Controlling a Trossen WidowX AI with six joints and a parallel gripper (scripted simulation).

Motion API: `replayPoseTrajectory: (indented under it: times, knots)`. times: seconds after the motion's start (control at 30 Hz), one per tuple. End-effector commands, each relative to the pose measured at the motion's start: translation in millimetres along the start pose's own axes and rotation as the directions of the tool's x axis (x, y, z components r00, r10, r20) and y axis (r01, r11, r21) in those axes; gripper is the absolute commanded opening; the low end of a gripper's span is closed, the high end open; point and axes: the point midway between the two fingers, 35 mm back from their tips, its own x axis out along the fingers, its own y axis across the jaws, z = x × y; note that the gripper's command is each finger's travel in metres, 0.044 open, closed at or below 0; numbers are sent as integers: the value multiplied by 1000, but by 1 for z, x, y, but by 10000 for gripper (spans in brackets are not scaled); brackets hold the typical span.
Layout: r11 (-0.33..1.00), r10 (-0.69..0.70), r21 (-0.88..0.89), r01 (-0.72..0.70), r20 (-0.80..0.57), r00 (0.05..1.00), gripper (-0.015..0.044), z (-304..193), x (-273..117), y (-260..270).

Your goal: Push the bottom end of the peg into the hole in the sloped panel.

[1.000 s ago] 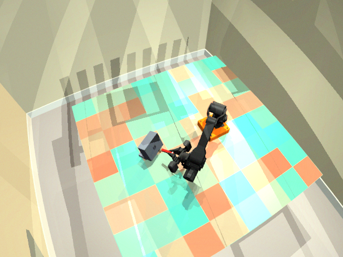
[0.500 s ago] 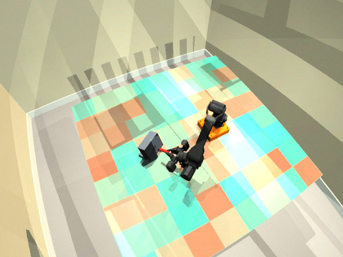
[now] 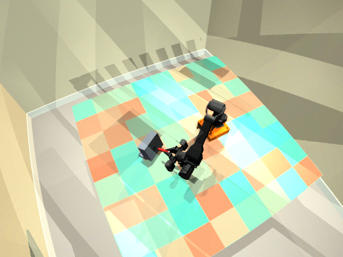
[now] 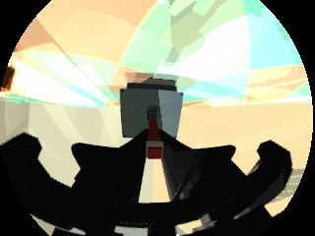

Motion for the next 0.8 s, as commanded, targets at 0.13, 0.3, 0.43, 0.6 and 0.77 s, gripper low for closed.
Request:
replayPoseTrajectory:
  times: [0.13,0.3,0.43,0.6,0.77]
  knots:
    - [1000,2,-6,-2,-8,1000,0,-1,8,1]
    - [1000,2,-6,-2,-8,1000,0,-1,15,0]
    - [1000,2,-7,-2,-9,1000,0,-1,20,1]
    - [1000,2,-7,-2,-9,1000,0,-1,25,1]
    - [1000,-1,-2,1,-8,1000,0,-1,21,0]
